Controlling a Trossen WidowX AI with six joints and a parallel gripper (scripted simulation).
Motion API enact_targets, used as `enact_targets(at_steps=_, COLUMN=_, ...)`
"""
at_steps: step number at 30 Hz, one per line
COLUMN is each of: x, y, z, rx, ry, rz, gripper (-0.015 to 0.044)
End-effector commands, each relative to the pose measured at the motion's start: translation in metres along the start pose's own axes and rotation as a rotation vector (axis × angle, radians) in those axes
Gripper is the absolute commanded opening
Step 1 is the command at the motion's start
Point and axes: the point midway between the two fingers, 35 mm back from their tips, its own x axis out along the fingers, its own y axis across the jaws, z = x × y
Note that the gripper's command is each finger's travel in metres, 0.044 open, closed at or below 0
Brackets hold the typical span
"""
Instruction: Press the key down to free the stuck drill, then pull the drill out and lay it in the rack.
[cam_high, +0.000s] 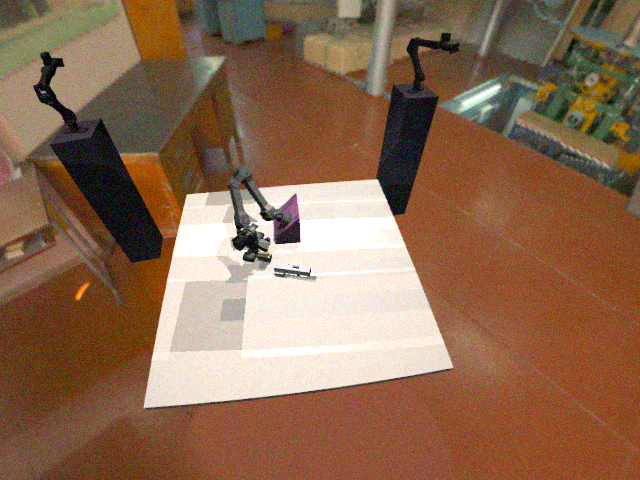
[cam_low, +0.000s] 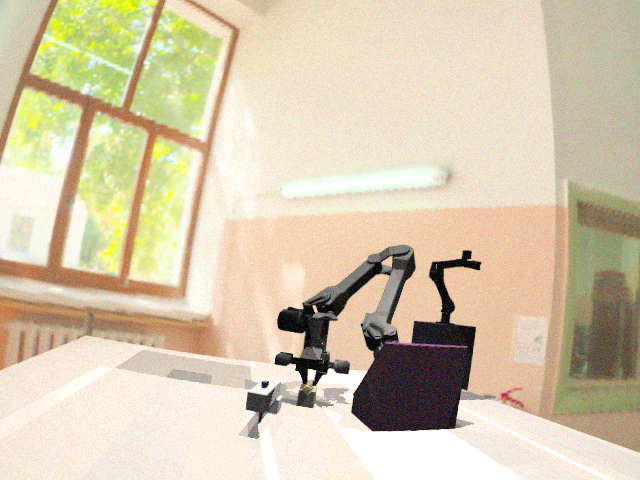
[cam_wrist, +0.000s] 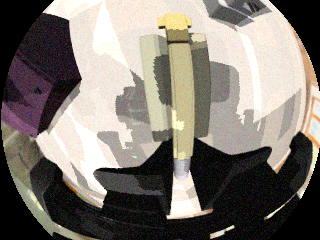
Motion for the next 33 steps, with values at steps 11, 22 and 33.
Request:
enact_targets(at_steps=11, x=0.002, y=0.000, z=0.000, rx=-0.004, ry=-0.001, rz=0.001, gripper=0.0236)
enact_targets(at_steps=22, x=-0.013, y=0.001, z=0.001, rx=-0.003, ry=-0.004, rz=0.000, gripper=0.0440)
enact_targets(at_steps=33, x=-0.063, y=0.001, z=0.002, rx=-0.002, ry=-0.007, rz=0.000, gripper=0.0440)
